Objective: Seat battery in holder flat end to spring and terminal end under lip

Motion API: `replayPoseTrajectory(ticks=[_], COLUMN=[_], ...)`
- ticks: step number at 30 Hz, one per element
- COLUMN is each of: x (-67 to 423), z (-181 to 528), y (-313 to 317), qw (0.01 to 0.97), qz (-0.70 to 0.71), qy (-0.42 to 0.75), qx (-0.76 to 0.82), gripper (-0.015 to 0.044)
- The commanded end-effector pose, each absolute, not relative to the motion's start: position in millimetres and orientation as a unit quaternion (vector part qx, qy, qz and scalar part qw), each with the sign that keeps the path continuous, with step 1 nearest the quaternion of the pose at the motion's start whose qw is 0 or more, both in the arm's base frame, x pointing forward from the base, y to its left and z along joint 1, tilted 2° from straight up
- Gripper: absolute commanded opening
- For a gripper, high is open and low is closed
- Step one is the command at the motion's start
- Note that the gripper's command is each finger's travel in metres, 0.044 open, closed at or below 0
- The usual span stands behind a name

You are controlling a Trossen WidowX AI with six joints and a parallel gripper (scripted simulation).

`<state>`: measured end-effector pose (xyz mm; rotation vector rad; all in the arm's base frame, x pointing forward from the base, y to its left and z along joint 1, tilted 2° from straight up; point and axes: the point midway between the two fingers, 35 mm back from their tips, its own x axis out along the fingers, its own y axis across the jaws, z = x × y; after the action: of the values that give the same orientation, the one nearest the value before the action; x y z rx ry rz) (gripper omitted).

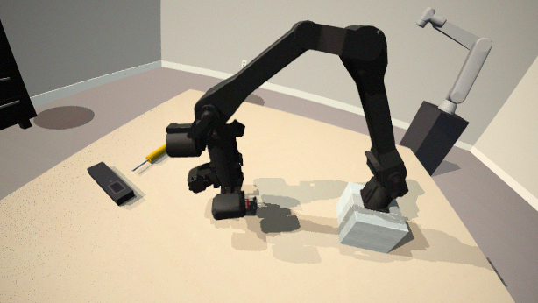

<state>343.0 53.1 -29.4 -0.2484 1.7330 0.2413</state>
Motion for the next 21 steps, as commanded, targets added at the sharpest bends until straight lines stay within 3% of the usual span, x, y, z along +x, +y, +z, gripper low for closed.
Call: replayPoseTrajectory(ticks=[1,21], x=[346.5,341.9], z=[-30.3,-32.0], y=[54.8,53.7], qw=[0.649,0.679], qz=[0.111,0.116], qy=[0.745,0.717], qx=[-0.106,-0.105], gripper=[0.0082,0.0082])
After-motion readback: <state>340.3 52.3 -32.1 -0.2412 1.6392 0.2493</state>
